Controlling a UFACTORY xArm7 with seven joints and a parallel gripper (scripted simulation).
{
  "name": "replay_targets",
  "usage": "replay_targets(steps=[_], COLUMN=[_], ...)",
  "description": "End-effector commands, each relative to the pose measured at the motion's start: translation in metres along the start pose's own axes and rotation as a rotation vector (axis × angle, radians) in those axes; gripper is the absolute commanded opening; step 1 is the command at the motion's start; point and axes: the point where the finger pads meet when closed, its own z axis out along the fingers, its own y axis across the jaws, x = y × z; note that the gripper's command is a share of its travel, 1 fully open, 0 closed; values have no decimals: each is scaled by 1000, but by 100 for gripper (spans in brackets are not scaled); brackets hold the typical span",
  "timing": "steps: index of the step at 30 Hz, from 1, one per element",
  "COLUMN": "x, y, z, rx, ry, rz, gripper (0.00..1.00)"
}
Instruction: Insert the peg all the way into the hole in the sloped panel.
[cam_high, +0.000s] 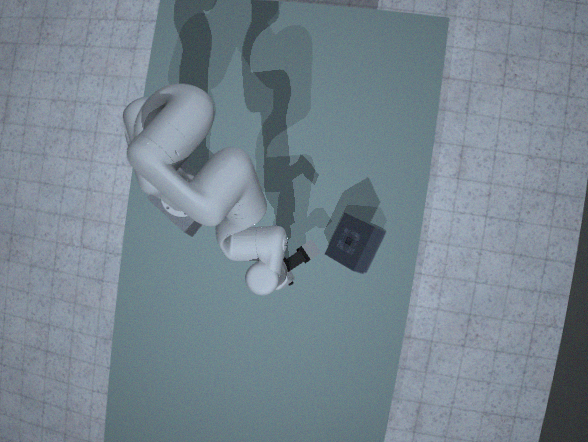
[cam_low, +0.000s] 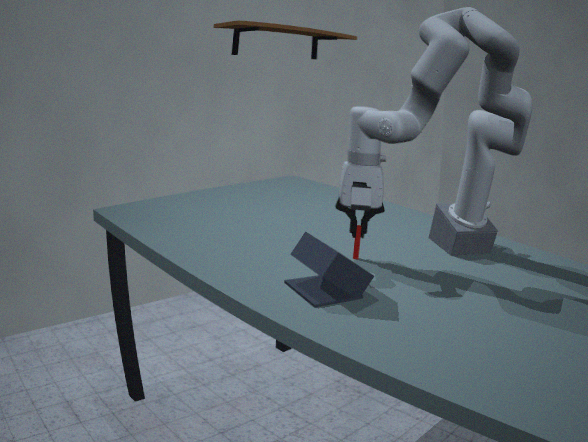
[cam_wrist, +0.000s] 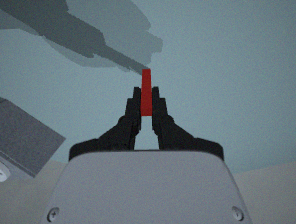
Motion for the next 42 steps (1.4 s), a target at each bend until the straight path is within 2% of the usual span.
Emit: replay_targets(steps=[1,4,9,14,16,18,21,22,42], x=[0,0,1,14,14,14,14,12,53], y=[1,2,2,3,3,3,3,8,7], z=[-1,-12,-48,-75,-75,-82,-91,-71,-73], rx=[-3,-3,-2,-2,-2,-3,-3,32,-36], ry=[1,2,3,38,38,5,2,76,146], rz=[1,0,0,52,52,4,0,12,165], gripper=[0,0,0,0,0,0,0,0,0])
